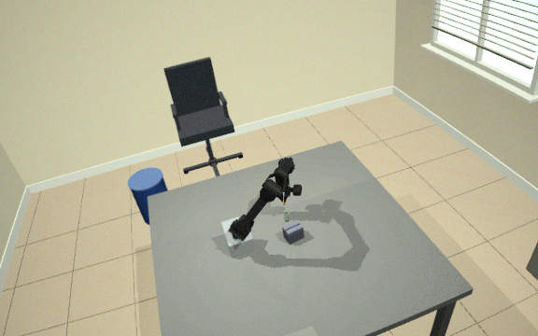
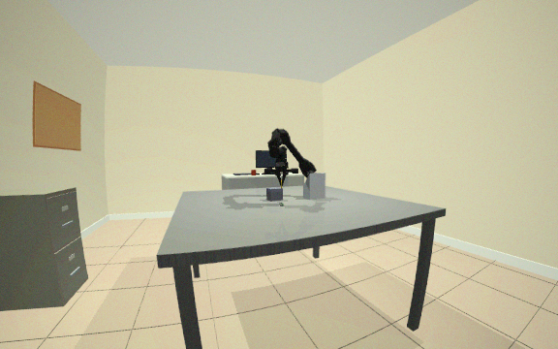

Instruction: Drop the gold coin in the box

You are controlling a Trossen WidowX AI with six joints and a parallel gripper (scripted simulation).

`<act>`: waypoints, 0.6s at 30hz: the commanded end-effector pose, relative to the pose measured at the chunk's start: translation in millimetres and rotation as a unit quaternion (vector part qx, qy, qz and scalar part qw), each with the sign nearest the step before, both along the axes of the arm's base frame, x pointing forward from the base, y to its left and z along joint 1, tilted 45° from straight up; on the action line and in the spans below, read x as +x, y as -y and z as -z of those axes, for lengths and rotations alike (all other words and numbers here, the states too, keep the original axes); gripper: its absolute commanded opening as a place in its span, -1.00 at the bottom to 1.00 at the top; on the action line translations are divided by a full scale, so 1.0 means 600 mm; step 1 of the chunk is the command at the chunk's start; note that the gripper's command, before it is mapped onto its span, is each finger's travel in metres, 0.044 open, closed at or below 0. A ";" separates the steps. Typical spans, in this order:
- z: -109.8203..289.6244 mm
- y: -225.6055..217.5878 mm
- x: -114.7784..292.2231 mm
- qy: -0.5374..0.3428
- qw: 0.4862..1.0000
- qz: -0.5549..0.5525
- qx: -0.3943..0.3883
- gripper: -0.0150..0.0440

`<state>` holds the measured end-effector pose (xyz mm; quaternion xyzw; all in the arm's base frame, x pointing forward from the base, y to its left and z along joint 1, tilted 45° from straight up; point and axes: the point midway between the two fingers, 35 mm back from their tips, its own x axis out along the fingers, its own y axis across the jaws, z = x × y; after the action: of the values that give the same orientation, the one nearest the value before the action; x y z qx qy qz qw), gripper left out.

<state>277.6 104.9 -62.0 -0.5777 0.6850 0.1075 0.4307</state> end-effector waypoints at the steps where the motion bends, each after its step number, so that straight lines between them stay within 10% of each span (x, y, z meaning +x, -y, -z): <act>1: -0.001 0.000 -0.002 0.043 0.998 0.046 0.003 -0.49; 18: -0.005 0.003 -0.008 0.242 0.937 0.250 0.013 -0.49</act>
<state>276.3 105.2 -58.6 -0.4193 0.6840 -0.1036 0.5879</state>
